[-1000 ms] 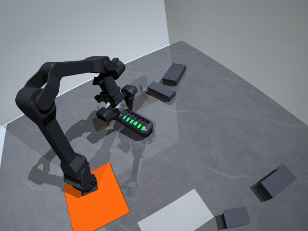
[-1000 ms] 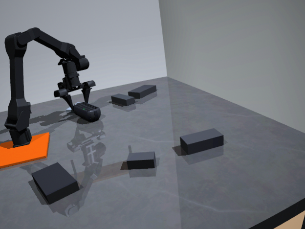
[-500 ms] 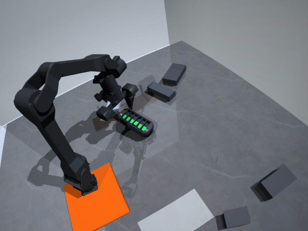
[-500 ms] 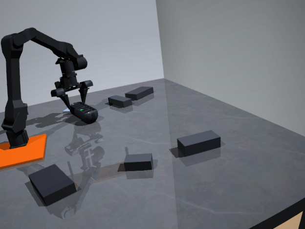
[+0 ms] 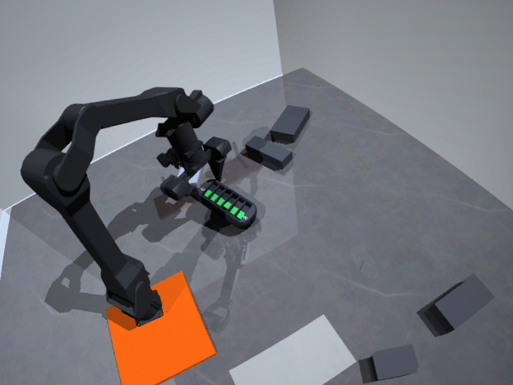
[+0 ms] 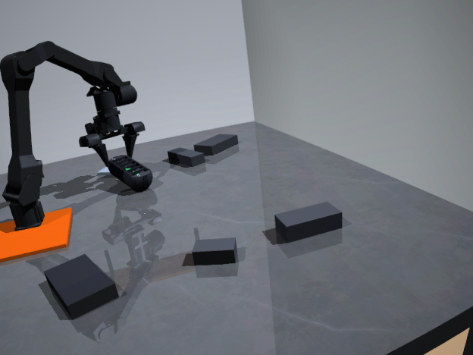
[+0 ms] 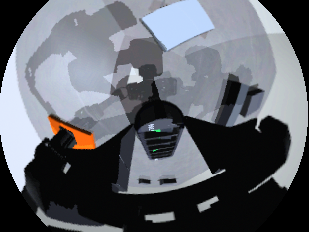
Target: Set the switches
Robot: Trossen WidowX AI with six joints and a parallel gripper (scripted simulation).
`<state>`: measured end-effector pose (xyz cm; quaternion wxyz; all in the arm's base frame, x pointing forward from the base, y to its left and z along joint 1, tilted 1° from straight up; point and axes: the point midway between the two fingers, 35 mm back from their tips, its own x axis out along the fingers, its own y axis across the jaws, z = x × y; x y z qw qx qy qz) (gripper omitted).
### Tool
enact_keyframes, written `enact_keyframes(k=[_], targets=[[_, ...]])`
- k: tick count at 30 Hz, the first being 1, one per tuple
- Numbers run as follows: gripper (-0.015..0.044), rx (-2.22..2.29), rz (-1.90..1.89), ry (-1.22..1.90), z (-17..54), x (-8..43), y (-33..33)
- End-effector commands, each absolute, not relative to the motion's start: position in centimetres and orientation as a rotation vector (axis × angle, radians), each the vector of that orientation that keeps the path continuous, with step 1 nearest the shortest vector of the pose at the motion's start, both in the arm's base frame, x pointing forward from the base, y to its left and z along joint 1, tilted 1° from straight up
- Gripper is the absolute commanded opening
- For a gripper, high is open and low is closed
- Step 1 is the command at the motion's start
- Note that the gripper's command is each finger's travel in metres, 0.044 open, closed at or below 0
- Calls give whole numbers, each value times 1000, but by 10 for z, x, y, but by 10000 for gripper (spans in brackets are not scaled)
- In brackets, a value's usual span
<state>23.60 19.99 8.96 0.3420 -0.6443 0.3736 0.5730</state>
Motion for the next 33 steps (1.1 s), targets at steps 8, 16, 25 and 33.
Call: enact_keyframes(k=[8, 16, 25, 33], targets=[[336, -1663, 1490, 948, 100, 241, 196], [336, -1651, 1499, 942, 104, 243, 193], [336, -1640, 1508, 935, 108, 242, 188], [336, -1627, 1518, 927, 113, 244, 184]])
